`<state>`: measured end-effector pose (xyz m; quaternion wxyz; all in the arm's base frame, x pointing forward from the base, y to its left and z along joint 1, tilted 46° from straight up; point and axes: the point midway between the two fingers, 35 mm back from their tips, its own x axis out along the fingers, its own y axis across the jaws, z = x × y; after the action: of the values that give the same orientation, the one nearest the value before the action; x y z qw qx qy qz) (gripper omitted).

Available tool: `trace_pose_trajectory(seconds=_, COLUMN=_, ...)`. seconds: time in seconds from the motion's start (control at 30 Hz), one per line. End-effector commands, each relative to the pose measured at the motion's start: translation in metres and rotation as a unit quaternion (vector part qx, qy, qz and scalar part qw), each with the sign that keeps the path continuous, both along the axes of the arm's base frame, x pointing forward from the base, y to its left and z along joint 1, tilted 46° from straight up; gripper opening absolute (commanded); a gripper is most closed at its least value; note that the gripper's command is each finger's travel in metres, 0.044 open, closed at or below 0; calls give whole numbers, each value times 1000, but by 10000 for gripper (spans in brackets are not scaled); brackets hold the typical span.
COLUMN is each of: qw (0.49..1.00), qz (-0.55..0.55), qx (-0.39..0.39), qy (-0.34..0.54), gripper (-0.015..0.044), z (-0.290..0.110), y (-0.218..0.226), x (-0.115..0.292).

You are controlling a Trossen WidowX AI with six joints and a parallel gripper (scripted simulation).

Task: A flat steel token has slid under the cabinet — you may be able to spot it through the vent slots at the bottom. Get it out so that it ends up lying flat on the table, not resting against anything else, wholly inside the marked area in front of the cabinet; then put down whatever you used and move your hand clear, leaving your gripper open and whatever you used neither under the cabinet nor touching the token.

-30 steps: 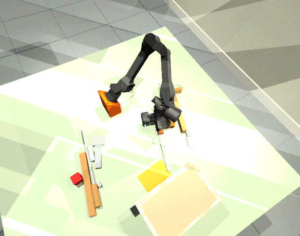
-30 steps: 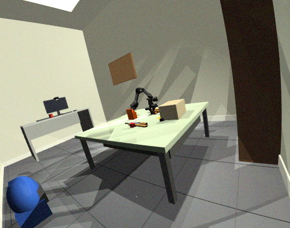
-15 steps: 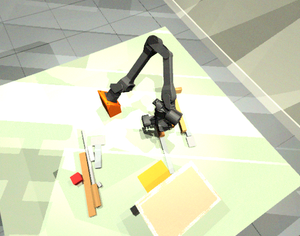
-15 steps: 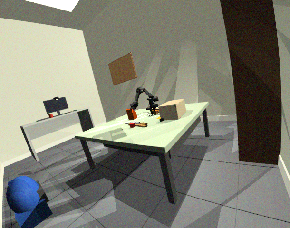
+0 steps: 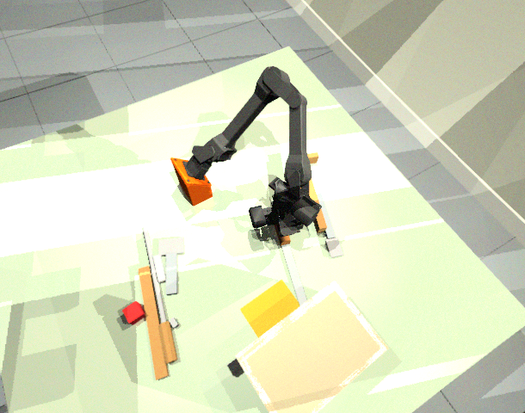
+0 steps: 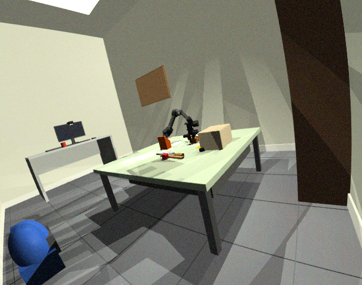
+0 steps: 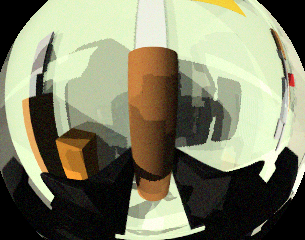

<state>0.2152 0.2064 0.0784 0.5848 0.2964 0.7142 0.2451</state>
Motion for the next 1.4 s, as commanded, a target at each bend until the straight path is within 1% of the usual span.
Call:
trace_pose_trajectory(seconds=0.0, qw=1000, qz=2, qx=1, qy=-1, gripper=0, z=0, y=0, x=6)
trace_pose_trajectory(seconds=1.37, qw=1000, qz=4, qx=1, qy=-5, gripper=0, z=-9, y=1, x=55)
